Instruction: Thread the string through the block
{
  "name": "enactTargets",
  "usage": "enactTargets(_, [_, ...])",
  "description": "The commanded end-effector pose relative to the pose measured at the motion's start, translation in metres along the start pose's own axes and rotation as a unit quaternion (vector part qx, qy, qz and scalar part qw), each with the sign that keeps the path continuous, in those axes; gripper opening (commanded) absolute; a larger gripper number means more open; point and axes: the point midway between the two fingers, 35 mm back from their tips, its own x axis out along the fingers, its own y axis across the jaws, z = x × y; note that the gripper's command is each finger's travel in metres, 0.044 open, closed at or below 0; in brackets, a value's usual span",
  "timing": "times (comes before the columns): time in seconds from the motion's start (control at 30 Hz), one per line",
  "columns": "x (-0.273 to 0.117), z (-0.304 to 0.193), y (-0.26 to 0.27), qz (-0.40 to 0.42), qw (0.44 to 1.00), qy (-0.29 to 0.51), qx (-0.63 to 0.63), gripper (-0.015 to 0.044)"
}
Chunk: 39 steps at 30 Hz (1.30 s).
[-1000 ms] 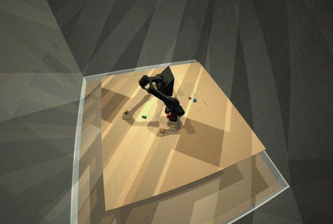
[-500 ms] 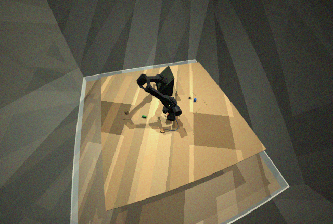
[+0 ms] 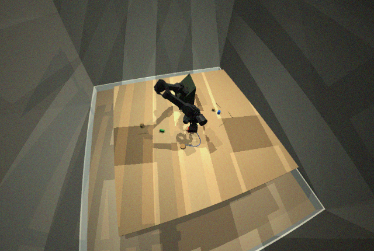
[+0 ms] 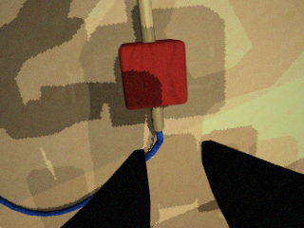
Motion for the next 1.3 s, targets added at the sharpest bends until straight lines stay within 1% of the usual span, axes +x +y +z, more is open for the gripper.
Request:
enactTargets(0.0, [-0.038, 0.0, 0.001, 0.005, 1.0, 0.004, 0.007, 0.012])
enactTargets(0.23, [-0.034, -0.001, 0.003, 0.01, 1.0, 0.005, -0.004, 0.012])
enactTargets(0.27, [-0.034, 0.0, 0.003, 0.01, 1.0, 0.005, -0.028, 0.012])
enactTargets(0.37, [-0.034, 0.005, 0.003, 0.01, 0.986, 0.003, -0.164, 0.012])
enactTargets(0.5, [-0.034, 0.012, 0.004, 0.01, 0.937, 0.0, -0.35, 0.012])
enactTargets(0.63, [-0.034, 0.019, 0.004, 0.009, 0.852, -0.003, -0.523, 0.012])
enactTargets(0.8, [-0.034, 0.028, 0.004, 0.006, 0.702, -0.006, -0.712, 0.012])
enactTargets(1.03, [-0.033, 0.037, 0.004, 0.003, 0.552, -0.007, -0.834, 0.012])
enactTargets(1.27, [-0.033, 0.044, 0.003, 0.0, 0.387, -0.008, -0.922, 0.012])
